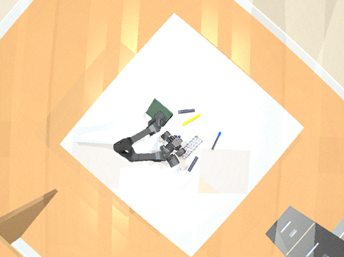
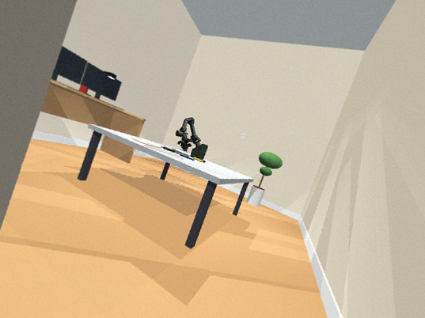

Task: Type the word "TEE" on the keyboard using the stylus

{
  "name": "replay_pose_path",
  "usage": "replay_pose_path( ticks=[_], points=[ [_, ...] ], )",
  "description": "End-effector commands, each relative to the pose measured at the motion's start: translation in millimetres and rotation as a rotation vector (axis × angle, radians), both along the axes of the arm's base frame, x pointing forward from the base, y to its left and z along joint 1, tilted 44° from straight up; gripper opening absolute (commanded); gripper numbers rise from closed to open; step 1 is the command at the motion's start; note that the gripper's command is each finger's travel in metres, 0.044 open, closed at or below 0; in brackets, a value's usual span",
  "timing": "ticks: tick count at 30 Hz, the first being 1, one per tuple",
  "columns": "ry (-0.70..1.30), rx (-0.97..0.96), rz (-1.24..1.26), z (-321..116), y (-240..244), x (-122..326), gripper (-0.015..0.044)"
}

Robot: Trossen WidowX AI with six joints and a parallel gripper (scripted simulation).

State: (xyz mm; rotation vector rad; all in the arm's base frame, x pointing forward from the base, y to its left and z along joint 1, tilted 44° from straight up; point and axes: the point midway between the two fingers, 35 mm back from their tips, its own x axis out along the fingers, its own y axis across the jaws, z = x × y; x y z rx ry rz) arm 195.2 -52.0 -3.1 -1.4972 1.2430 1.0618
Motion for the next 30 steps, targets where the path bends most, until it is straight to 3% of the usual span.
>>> replay_pose_path(
  ticks=[1,30],
  points=[
    [0.009,0.003,0.005,-4,-2,-2,0.0150],
    [0.010,0.002,0.005,-20,-18,1,0.0150]
  ],
)
